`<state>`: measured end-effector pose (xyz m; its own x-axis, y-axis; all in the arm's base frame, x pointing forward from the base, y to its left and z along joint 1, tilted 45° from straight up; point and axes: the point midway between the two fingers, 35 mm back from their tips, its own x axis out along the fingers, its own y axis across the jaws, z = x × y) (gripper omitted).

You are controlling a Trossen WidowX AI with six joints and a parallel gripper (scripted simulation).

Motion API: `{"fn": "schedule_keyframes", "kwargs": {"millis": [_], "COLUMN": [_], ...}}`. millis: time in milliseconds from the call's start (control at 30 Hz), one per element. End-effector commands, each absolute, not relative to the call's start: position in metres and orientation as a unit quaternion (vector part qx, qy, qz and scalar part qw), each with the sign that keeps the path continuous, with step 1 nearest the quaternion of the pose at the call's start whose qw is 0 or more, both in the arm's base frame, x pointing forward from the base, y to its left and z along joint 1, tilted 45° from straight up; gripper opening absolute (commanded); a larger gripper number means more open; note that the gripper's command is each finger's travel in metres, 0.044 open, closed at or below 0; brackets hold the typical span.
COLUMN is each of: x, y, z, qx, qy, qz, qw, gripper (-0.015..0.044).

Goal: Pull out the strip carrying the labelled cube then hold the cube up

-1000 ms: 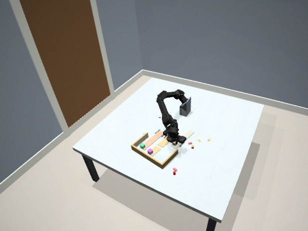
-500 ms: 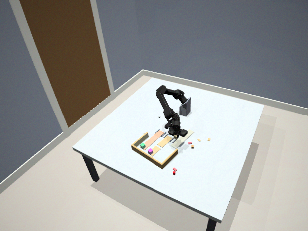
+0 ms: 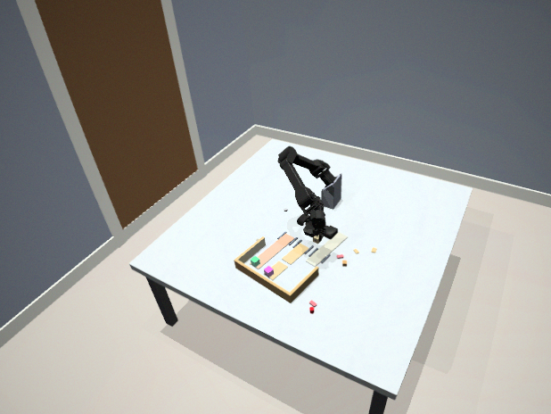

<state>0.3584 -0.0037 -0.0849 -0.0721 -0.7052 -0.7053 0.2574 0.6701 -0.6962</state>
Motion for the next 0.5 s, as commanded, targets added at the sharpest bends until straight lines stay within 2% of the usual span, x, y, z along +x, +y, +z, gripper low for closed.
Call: {"fn": "schedule_keyframes", "kwargs": {"millis": [0,467], "x": [0.345,0.298], "y": [-0.005,-0.009], "z": [-0.084,-0.078], "qx": [-0.173,-0.174], "qy": [0.636,0.637], "qz": [-0.367,-0.367], "qw": [0.656,0.655], "gripper": [0.0,0.0]}}
